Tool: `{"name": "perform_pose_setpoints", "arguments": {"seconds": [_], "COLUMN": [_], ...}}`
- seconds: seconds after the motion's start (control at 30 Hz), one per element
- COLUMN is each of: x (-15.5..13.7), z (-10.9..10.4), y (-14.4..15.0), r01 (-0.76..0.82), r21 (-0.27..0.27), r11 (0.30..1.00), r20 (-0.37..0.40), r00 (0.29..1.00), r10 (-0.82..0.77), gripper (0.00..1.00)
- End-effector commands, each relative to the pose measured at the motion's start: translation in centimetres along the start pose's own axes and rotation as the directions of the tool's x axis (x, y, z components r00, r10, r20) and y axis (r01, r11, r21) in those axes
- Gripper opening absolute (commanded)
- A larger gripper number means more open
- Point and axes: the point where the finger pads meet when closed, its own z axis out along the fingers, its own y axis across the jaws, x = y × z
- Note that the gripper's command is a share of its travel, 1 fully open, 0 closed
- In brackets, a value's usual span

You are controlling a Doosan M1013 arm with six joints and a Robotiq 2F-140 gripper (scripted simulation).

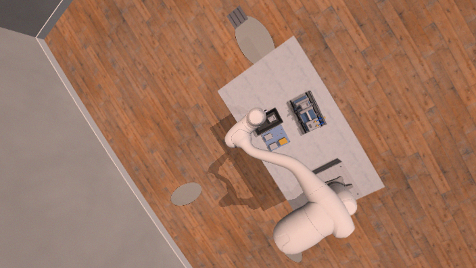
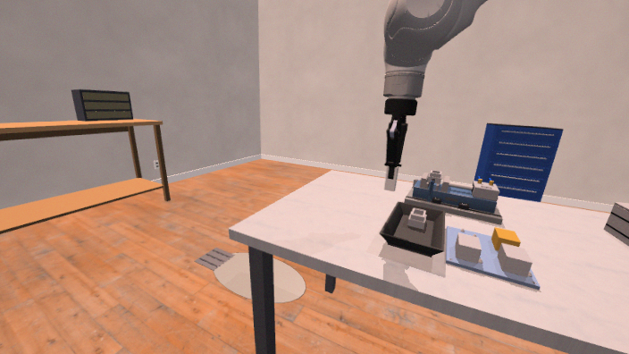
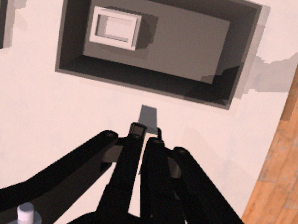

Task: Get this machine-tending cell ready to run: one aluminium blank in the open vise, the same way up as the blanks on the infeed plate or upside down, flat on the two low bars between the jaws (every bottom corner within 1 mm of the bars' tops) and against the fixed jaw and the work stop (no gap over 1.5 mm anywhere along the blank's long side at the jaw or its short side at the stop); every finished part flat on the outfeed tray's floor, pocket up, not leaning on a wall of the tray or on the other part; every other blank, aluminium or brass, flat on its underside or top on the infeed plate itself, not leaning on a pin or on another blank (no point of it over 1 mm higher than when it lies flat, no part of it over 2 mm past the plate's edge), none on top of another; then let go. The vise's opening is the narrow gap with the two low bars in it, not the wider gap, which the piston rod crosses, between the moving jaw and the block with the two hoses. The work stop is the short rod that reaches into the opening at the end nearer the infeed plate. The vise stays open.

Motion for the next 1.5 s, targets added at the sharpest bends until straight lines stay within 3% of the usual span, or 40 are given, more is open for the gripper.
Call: {"name": "perform_pose_setpoints", "arguments": {"seconds": [0.0, 0.3, 1.07, 1.47], "x": [0.0, 0.0, 0.0, 0.0], "z": [-0.1, -0.9, -5.9, -6.5], "y": [0.0, 0.0, 0.0, 0.0], "r01": [0.000, 0.000, 0.000, 0.000], "r21": [0.000, 0.000, 0.000, 0.000], "r11": [1.000, 1.000, 1.000, 1.000], "r20": [0.000, 0.000, 0.000, 0.000], "r00": [1.000, 1.000, 1.000, 1.000], "r10": [0.000, 0.000, 0.000, 0.000], "gripper": [0.00, 0.00, 0.00, 0.00]}}
